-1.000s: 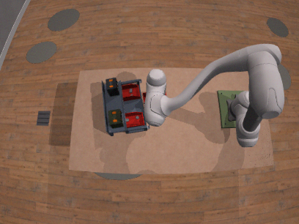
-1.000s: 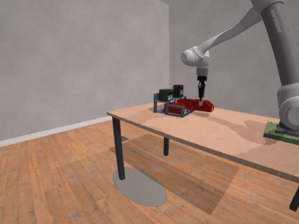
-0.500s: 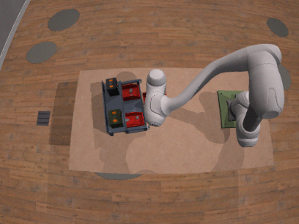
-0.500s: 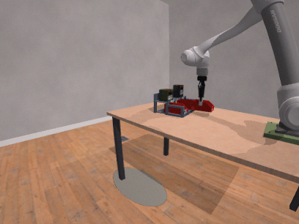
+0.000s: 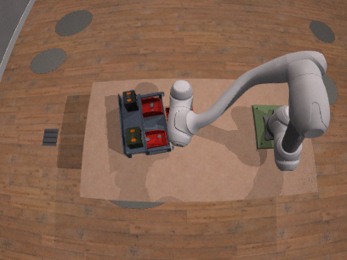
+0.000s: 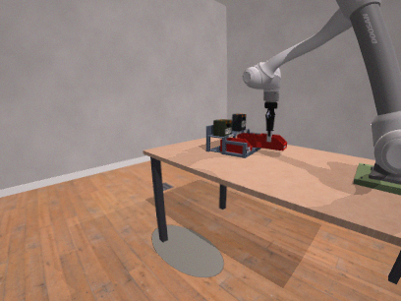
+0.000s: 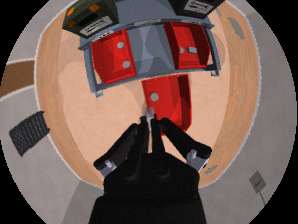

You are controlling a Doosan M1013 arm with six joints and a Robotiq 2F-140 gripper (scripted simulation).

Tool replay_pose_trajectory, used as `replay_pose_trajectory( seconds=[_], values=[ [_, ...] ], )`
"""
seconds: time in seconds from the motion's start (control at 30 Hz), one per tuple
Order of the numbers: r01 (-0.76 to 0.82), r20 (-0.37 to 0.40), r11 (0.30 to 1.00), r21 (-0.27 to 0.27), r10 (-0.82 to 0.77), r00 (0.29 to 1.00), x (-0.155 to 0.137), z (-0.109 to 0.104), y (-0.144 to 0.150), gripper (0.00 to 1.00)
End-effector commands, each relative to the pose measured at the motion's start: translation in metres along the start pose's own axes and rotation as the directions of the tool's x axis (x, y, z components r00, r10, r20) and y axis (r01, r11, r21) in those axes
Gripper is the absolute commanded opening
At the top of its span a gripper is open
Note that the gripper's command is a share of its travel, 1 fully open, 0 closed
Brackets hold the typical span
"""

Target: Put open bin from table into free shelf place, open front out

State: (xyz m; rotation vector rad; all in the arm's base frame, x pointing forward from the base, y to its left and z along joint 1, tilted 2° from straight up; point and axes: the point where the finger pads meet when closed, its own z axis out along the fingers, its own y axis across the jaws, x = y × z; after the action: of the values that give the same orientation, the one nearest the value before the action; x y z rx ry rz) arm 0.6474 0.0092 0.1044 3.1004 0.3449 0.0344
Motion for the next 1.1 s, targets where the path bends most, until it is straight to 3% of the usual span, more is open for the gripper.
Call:
replay_pose_trajectory(
  seconds=[0.0, 1.07],
  values=[
    [0.000, 0.001, 1.000, 0.001, 0.000, 1.000, 0.0031, -0.0024, -0.0014, 0.00],
    [0.000, 0.001, 1.000, 0.001, 0.000, 1.000, 0.0016, -0.0025, -0.0052, 0.00]
  ],
)
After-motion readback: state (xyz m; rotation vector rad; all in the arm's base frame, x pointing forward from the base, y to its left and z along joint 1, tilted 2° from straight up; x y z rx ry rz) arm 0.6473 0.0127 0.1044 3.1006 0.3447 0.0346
